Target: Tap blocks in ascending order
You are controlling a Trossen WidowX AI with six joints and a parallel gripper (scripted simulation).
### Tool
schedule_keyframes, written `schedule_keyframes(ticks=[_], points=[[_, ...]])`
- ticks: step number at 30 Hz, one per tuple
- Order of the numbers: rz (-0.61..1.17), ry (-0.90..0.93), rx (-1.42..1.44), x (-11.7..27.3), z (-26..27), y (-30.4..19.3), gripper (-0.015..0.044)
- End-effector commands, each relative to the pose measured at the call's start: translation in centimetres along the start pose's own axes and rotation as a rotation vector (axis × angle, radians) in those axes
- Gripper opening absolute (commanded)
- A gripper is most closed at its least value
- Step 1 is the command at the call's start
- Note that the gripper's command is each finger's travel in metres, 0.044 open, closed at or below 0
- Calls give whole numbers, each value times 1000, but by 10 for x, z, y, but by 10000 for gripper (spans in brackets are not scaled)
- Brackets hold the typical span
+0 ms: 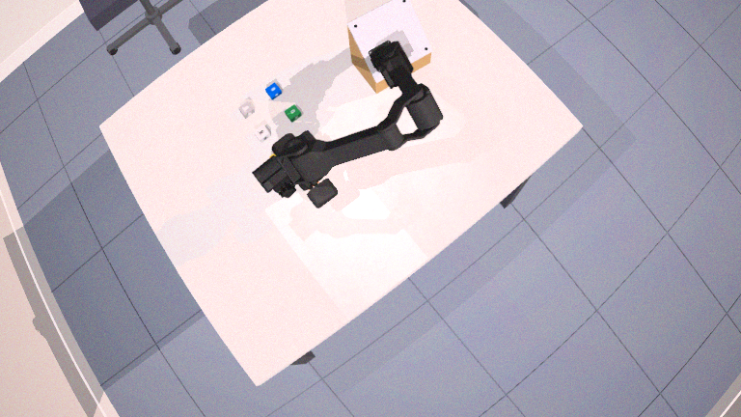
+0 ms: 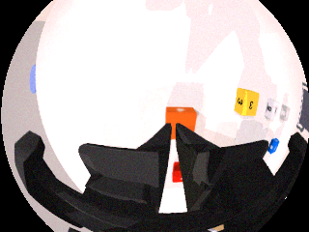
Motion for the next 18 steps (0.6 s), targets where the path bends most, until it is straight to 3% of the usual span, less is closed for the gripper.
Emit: schedule_keyframes(ticks=[1,15,18], points=[[10,0,-8,-9,-2,-2,20],[10,1,-8,-19,-1,-2,20],[7,1,-5,2,-1,-1,20]])
Point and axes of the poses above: the point midway between the two fingers, 35 mm back from their tips, its own x axis back along the fingers, its own z axis across the jaws, y = z × x, the point moved 3 cm from there along x, back along the fingers, and after that the axes turned 1 degree about -x, right-handed, at the moved point
